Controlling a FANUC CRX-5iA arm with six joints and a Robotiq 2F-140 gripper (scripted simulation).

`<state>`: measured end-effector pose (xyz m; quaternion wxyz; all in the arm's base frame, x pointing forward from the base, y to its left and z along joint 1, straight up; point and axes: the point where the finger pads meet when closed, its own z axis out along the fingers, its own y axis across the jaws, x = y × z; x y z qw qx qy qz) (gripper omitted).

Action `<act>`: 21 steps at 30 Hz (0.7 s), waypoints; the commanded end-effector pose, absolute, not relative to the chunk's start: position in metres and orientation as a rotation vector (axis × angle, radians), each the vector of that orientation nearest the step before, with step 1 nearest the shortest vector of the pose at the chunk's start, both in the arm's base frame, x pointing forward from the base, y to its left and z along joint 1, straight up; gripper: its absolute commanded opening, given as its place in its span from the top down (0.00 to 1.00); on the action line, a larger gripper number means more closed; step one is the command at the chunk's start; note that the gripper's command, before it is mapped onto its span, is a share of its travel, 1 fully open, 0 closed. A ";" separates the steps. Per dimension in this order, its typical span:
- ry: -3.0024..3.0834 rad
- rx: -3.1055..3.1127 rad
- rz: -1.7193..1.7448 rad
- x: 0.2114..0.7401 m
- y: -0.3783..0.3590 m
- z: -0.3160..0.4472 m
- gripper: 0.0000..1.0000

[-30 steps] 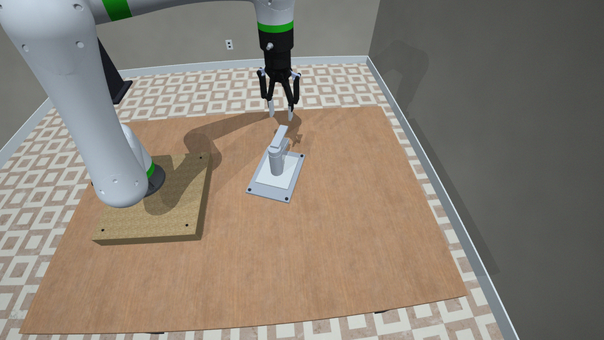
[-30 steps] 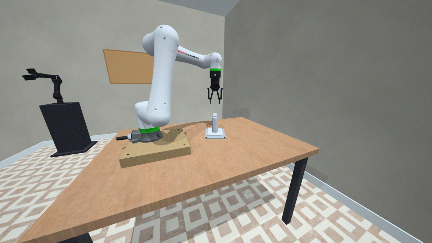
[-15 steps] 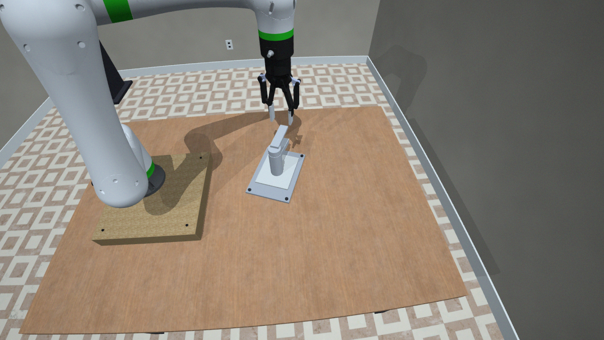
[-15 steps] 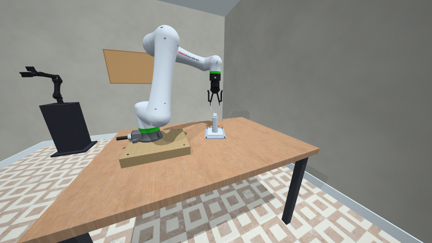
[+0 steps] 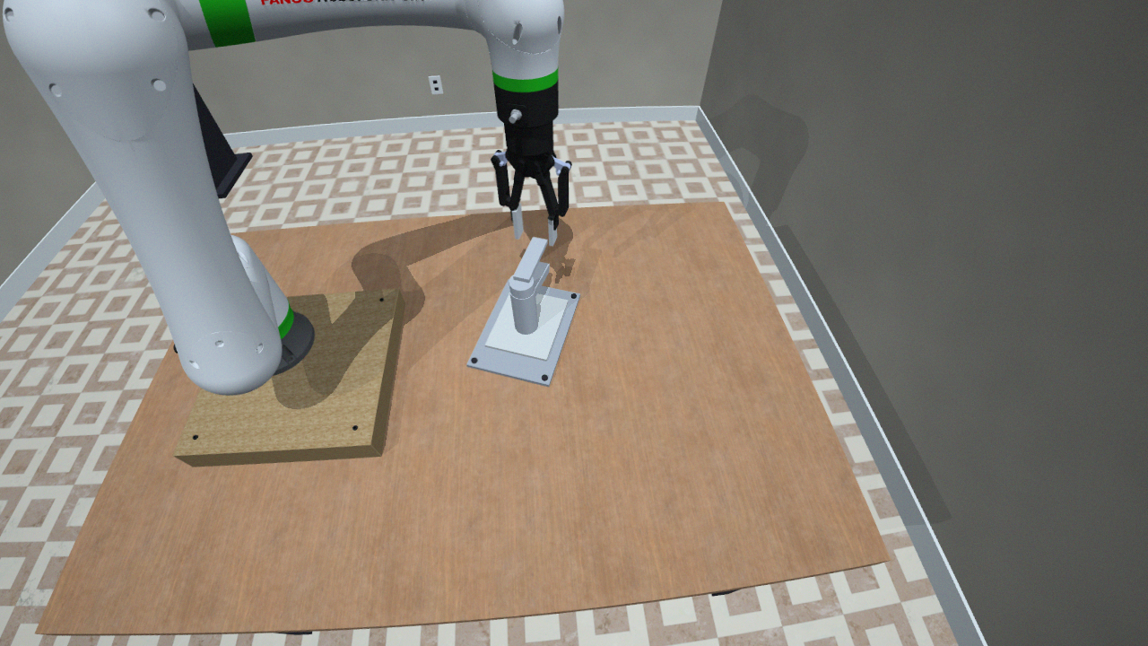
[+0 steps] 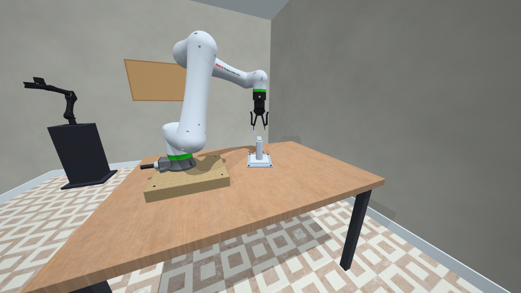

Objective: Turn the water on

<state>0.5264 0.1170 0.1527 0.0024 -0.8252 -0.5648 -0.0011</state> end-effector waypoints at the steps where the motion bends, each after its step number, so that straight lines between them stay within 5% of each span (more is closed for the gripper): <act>1: -1.772 -2.589 -0.004 0.527 0.117 0.150 0.59; 21: -1.772 -2.589 -0.004 0.527 0.117 0.146 0.59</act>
